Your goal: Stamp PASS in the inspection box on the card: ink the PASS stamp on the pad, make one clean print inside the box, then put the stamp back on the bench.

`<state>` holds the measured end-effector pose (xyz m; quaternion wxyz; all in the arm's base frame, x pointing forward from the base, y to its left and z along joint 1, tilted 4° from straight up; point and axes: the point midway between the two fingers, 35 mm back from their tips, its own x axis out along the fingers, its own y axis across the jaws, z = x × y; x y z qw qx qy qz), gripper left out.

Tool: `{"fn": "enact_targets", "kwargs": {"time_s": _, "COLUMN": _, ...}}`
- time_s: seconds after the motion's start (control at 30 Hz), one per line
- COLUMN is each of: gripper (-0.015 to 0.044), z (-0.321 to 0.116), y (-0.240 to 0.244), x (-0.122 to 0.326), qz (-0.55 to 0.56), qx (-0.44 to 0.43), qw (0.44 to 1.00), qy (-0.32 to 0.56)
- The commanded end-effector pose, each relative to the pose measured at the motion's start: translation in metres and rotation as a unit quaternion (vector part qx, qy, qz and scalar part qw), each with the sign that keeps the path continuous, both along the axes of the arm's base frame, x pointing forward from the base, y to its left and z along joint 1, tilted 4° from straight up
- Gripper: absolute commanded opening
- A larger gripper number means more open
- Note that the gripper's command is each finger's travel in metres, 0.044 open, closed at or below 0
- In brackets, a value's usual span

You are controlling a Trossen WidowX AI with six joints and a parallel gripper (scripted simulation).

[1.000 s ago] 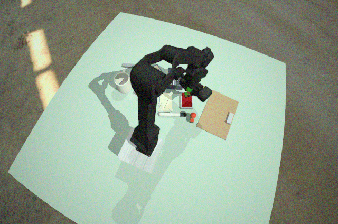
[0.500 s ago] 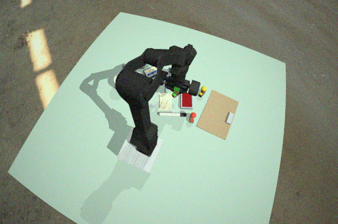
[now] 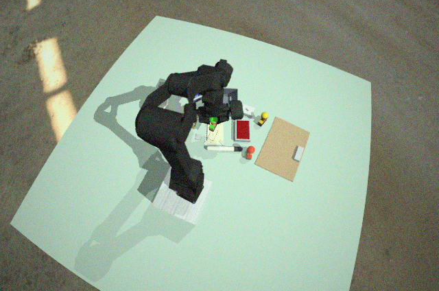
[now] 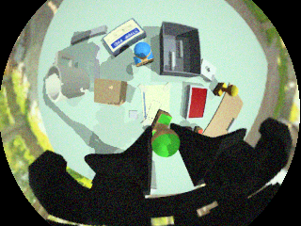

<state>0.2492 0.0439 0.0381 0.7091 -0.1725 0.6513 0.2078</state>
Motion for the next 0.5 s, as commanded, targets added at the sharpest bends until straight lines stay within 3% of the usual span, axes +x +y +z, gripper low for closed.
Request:
{"fn": "enact_targets", "kwargs": {"time_s": 0.0, "gripper": 0.0, "z": -0.0013, "y": 0.0017, "x": -0.0025, "qz": 0.016, "qx": -0.003, "qw": 1.0, "qy": -0.002}}
{"fn": "enact_targets", "kwargs": {"time_s": 0.47, "gripper": 0.0, "z": -0.0106, "y": 0.0025, "x": -0.0008, "qz": 0.016, "qx": -0.003, "qw": 1.0, "qy": -0.003}}
